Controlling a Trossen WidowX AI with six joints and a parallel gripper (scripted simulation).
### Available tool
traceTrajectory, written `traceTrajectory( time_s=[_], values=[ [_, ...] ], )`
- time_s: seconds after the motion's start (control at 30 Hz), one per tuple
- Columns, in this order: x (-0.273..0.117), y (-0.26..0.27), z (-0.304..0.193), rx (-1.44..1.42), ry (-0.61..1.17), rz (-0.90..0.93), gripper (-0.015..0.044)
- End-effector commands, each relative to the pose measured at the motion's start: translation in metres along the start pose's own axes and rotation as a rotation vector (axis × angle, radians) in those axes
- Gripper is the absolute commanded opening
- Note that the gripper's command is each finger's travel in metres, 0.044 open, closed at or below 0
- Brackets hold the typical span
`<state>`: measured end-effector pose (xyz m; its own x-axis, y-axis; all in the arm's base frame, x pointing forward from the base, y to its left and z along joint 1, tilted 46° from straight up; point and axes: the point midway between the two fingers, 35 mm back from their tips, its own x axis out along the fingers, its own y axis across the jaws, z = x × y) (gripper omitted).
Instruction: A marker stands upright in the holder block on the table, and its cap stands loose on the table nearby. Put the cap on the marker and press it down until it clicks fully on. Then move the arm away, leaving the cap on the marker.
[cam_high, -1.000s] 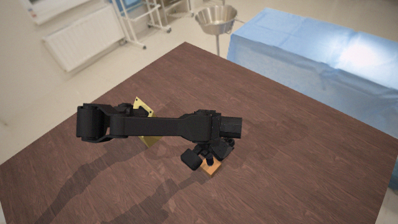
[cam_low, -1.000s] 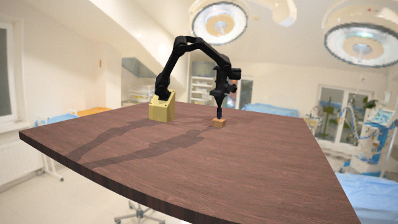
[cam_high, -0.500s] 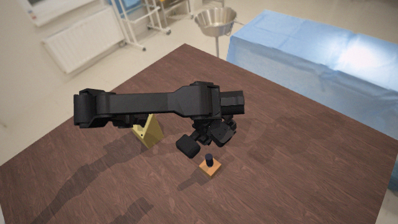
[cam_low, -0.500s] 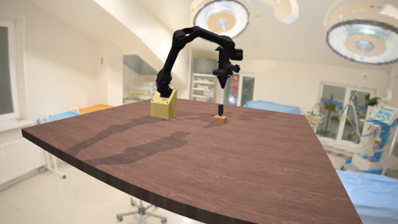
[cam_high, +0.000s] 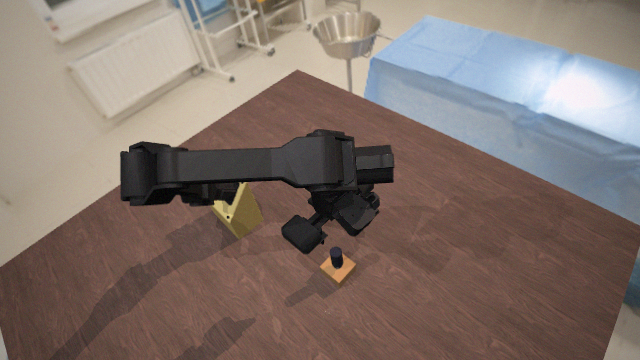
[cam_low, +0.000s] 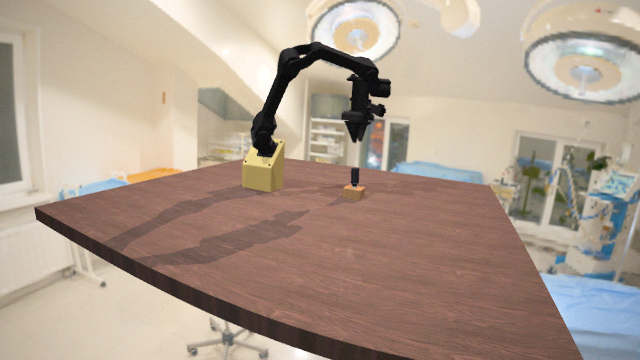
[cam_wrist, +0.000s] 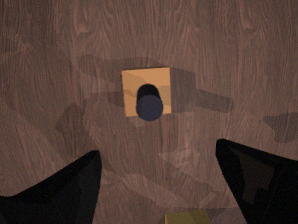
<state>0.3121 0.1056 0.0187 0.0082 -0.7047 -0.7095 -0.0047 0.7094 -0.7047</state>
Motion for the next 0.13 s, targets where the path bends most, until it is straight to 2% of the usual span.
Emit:
traceTrajectory(
  time_s=[0.0,0.03,0.1],
  values=[
    [-0.0007,0.0006,-0.0007,0.005,0.003,0.003,0.0420],
    [-0.0007,0.0006,-0.0007,0.005,0.003,0.003,0.0440],
    [-0.0007,0.0006,-0.0007,0.005,0.003,0.003,0.0440]
  ],
)
